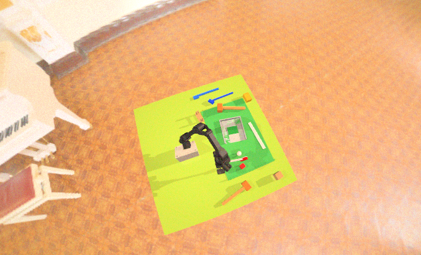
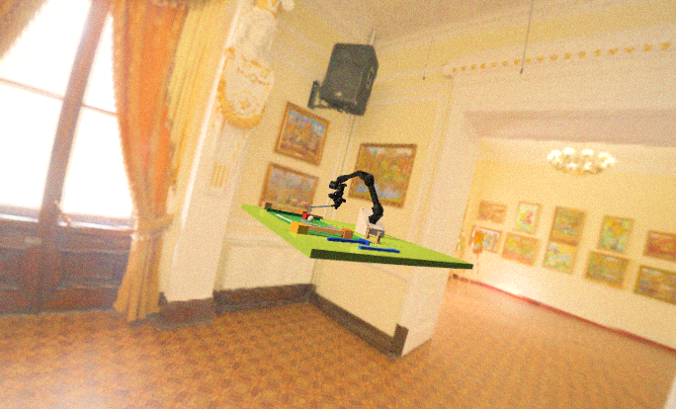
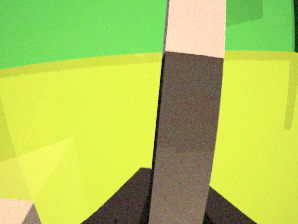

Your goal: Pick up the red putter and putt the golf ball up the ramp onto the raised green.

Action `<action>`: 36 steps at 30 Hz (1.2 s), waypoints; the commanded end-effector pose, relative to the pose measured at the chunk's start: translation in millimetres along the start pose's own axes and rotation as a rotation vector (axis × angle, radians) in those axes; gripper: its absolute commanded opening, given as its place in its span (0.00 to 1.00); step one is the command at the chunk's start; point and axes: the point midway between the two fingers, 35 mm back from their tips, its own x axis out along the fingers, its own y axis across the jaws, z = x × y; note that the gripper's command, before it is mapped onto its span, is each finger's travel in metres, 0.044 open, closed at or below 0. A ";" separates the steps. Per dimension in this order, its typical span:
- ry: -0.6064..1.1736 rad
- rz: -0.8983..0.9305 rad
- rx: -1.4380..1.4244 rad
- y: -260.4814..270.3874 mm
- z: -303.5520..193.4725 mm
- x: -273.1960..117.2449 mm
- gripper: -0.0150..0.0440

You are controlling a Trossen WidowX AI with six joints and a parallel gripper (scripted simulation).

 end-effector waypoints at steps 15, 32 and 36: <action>0.001 0.016 0.009 2.4 -1.3 40.7 0.25; 0.008 0.009 0.003 2.5 -1.5 55.2 0.25; 0.008 0.009 0.003 2.5 -1.5 55.2 0.25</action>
